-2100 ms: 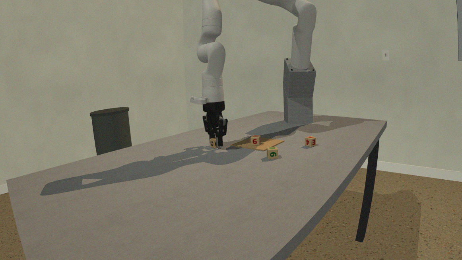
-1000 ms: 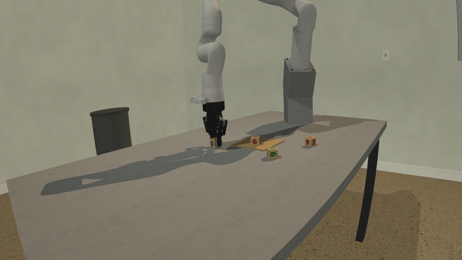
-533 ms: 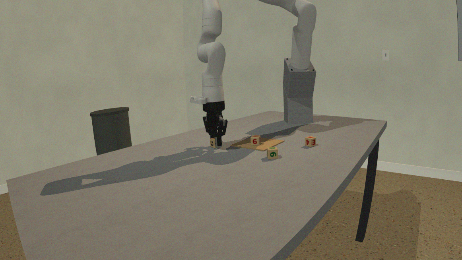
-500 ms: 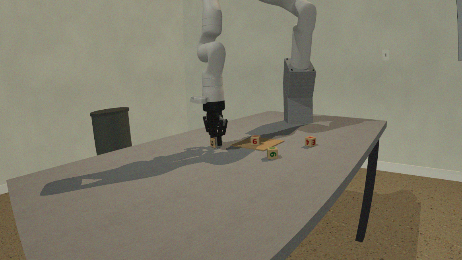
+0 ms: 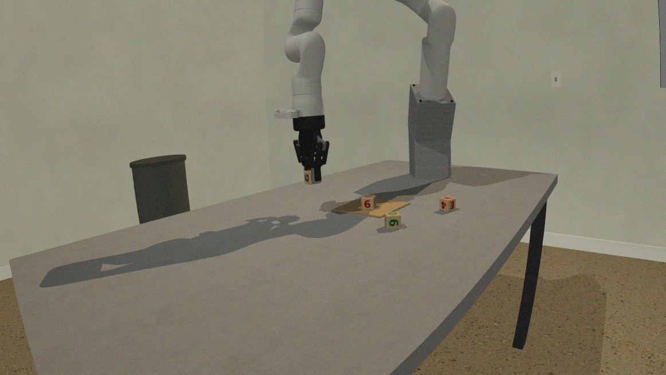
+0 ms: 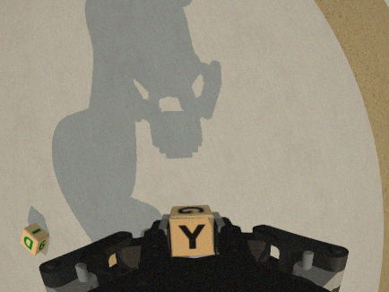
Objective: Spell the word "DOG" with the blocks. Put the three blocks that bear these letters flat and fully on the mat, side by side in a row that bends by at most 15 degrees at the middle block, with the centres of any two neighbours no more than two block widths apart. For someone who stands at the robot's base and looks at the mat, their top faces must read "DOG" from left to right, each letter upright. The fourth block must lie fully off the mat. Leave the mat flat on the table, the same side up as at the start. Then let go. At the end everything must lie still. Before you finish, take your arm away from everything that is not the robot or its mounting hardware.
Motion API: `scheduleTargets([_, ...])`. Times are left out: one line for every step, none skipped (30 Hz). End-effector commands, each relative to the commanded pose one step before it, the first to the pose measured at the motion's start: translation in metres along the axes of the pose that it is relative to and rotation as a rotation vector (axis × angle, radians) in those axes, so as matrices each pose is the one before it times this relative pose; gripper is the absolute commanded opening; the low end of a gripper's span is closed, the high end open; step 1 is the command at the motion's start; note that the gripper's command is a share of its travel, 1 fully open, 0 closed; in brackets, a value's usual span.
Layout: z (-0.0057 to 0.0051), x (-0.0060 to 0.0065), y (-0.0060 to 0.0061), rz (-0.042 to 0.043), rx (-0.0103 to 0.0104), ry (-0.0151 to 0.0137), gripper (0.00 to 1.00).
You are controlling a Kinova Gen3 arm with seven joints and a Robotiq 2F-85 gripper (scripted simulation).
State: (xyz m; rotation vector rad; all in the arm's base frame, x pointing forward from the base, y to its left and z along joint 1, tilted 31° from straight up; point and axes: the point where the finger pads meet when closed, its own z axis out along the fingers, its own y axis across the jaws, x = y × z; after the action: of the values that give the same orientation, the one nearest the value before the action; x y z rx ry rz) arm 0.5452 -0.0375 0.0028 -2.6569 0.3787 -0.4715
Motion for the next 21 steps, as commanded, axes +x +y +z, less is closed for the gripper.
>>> scheduleTargets([-0.02333, 0.00409, 0.00572, 0.00698, -0.00674, 0.00957, 0.26])
scheduleTargets([-0.0028, -0.00003, 0.00001, -0.00002, -0.00005, -0.00001, 0.26])
scheduleTargets([-0.00186, -0.00002, 0.00001, -0.00001, -0.00003, -0.00001, 0.26])
scheduleTargets([-0.00105, -0.00001, 0.00001, -0.00001, -0.00003, -0.00001, 0.26])
scheduleTargets([-0.00042, -0.00001, 0.0, -0.00001, -0.00001, 0.0, 0.26])
scheduleTargets([-0.00015, 0.00072, 0.00007, 0.00006, -0.0001, 0.00116, 0.26])
scheduleTargets([-0.00007, 0.00064, 0.00006, 0.00005, -0.00009, 0.00104, 0.26])
scheduleTargets([-0.00002, 0.00015, 0.00001, 0.00001, -0.00002, 0.00024, 0.26])
scheduleTargets([0.00027, -0.00026, 0.00005, 0.00039, 0.00028, -0.00058, 0.26])
scheduleTargets([0.00048, -0.00047, 0.00009, 0.00069, 0.0005, -0.00105, 0.26])
scheduleTargets([0.00027, -0.00026, 0.00005, 0.00039, 0.00028, -0.00058, 0.26])
scheduleTargets([0.00011, -0.0001, 0.00002, 0.00016, 0.00011, -0.00023, 0.26])
scheduleTargets([0.00076, -0.00005, 0.00009, -0.00108, 0.0003, -0.00028, 0.26])
scheduleTargets([0.0, 0.0, 0.0, 0.0, 0.0, 0.0, 0.26])
scheduleTargets([0.0, 0.0, 0.0, 0.0, 0.0, 0.0, 0.26])
scheduleTargets([0.00316, 0.00309, -0.00055, -0.00878, 0.00162, 0.00799, 0.26])
scheduleTargets([0.00625, 0.0017, 0.00004, -0.02024, -0.00183, 0.00453, 0.26])
scheduleTargets([0.0076, -0.00052, 0.00128, -0.04076, -0.00199, -0.00057, 0.26])
scheduleTargets([0.00844, -0.00052, -0.00035, -0.02885, 0.00042, -0.00033, 0.26])
scheduleTargets([0.00767, -0.00063, -0.00042, -0.02626, 0.0005, -0.00038, 0.26])
scheduleTargets([0.0055, -0.00054, -0.00036, -0.01887, 0.00043, -0.00033, 0.26])
